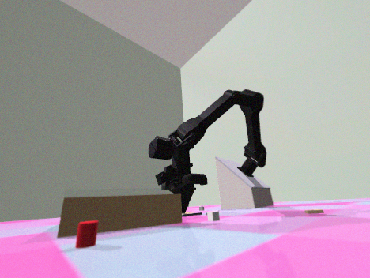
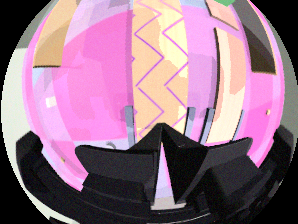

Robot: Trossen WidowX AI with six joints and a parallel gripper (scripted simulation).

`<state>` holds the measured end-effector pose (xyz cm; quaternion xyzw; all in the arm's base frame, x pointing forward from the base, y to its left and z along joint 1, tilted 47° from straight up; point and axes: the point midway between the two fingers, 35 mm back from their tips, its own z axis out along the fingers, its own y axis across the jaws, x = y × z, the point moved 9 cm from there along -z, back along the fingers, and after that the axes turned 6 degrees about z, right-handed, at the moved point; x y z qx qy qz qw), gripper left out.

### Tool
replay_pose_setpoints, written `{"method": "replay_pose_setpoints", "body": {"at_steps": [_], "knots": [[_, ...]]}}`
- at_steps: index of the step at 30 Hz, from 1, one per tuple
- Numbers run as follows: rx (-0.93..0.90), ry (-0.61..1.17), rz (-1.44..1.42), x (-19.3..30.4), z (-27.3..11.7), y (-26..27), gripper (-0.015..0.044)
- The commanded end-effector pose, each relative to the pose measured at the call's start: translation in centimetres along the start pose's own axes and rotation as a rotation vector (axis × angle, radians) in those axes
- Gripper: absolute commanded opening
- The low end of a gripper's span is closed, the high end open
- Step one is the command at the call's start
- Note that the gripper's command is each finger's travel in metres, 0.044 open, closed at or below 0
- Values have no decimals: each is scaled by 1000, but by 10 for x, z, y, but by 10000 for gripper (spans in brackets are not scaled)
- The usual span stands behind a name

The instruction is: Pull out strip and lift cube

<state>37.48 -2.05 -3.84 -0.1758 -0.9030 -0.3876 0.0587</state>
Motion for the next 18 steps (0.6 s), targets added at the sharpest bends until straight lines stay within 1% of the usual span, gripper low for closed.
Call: {"method": "replay_pose_setpoints", "body": {"at_steps": [1, 18], "knots": [[0, 12, 7, 9, 4, -1, 0], [0, 13, 8, 34, 4, -3, 0]]}}
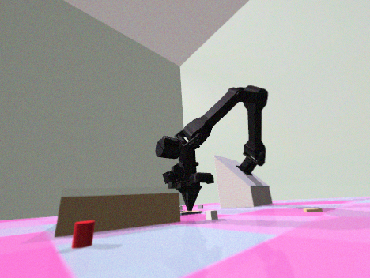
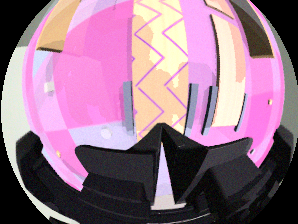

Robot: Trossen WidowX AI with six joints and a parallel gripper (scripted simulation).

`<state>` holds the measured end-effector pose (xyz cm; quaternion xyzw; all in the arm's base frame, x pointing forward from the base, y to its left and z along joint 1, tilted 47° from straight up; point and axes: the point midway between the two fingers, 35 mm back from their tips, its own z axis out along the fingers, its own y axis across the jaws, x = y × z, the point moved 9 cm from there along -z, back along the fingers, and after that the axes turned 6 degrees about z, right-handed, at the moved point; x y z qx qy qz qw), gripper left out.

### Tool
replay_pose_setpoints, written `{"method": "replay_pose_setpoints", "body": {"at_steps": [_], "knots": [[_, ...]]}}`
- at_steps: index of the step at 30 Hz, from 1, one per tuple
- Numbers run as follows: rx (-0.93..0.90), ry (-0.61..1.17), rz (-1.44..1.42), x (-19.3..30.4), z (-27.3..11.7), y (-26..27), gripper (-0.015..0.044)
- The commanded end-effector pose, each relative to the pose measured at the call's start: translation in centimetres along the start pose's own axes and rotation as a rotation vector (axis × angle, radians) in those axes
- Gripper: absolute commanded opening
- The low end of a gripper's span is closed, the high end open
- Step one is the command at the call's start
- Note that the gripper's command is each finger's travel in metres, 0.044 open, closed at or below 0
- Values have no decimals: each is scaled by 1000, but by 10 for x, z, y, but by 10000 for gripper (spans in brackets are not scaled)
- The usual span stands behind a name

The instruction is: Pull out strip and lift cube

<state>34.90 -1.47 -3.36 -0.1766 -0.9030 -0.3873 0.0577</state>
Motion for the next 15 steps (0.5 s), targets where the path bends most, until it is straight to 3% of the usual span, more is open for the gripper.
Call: {"method": "replay_pose_setpoints", "body": {"at_steps": [1, 15], "knots": [[0, 15, 8, 9, 4, -1, 0], [0, 16, 9, 31, 5, -3, 0]]}}
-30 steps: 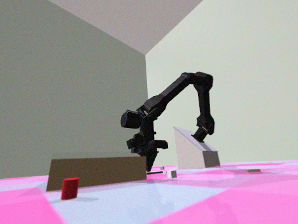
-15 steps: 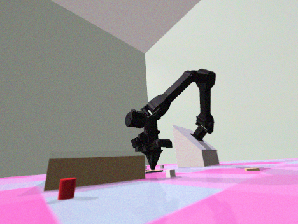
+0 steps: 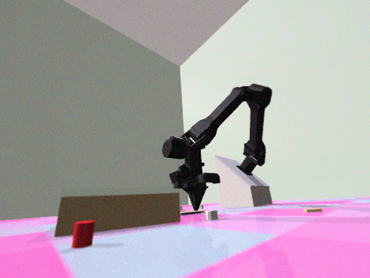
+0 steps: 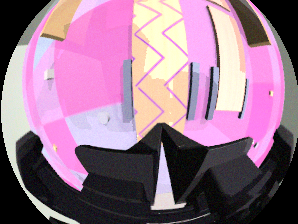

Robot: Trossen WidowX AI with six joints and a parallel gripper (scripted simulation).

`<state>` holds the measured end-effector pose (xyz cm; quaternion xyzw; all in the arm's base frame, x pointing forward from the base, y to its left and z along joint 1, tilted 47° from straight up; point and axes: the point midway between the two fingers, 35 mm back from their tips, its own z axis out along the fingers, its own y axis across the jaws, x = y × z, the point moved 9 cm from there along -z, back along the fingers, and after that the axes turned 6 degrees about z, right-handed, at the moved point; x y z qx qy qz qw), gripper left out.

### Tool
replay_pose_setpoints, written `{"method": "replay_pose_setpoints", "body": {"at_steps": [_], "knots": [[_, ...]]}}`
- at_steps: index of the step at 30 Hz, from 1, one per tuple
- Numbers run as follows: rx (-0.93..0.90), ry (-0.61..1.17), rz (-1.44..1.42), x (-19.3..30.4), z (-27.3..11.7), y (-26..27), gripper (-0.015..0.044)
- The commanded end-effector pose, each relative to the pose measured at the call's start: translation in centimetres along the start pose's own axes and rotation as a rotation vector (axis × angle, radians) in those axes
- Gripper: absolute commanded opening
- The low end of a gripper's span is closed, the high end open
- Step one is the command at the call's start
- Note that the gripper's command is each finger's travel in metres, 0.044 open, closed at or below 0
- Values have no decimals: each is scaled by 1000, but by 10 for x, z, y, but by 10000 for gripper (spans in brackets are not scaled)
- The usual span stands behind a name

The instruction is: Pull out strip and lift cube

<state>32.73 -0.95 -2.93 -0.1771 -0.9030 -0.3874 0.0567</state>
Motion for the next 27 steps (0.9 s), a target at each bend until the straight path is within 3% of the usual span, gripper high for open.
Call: {"method": "replay_pose_setpoints", "body": {"at_steps": [1, 27], "knots": [[1, 19, 9, 10, 5, -1, 0], [1, 20, 10, 49, 4, -4, 0]]}}
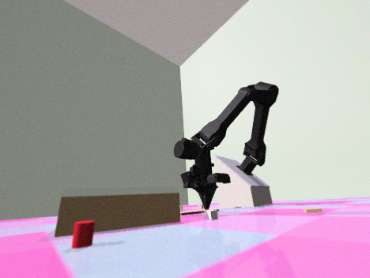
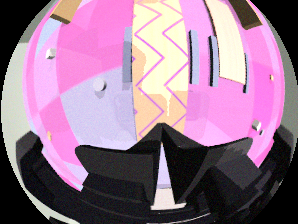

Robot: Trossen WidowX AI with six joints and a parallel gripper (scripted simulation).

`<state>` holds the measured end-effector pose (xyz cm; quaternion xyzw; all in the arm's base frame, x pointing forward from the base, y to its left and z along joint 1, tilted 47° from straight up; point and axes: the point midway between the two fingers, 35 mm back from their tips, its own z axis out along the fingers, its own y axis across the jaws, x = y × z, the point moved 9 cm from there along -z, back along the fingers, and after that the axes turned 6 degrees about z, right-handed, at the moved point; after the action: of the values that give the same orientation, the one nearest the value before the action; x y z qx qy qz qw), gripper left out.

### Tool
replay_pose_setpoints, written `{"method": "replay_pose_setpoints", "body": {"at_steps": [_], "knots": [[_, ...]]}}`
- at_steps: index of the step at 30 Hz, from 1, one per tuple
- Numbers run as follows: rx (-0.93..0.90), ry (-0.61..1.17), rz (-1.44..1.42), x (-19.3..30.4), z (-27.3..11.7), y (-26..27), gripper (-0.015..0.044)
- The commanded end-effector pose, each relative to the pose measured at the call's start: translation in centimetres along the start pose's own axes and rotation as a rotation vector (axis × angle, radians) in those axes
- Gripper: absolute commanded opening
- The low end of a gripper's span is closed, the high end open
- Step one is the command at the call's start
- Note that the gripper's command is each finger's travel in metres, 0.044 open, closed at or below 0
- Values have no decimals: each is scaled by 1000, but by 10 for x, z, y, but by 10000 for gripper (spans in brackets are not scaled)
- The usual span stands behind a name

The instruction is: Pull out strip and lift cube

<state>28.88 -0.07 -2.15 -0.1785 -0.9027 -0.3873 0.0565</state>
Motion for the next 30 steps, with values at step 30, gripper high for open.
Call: {"method": "replay_pose_setpoints", "body": {"at_steps": [30], "knots": [[2, 23, 9, 54, 4, -4, 0]]}}
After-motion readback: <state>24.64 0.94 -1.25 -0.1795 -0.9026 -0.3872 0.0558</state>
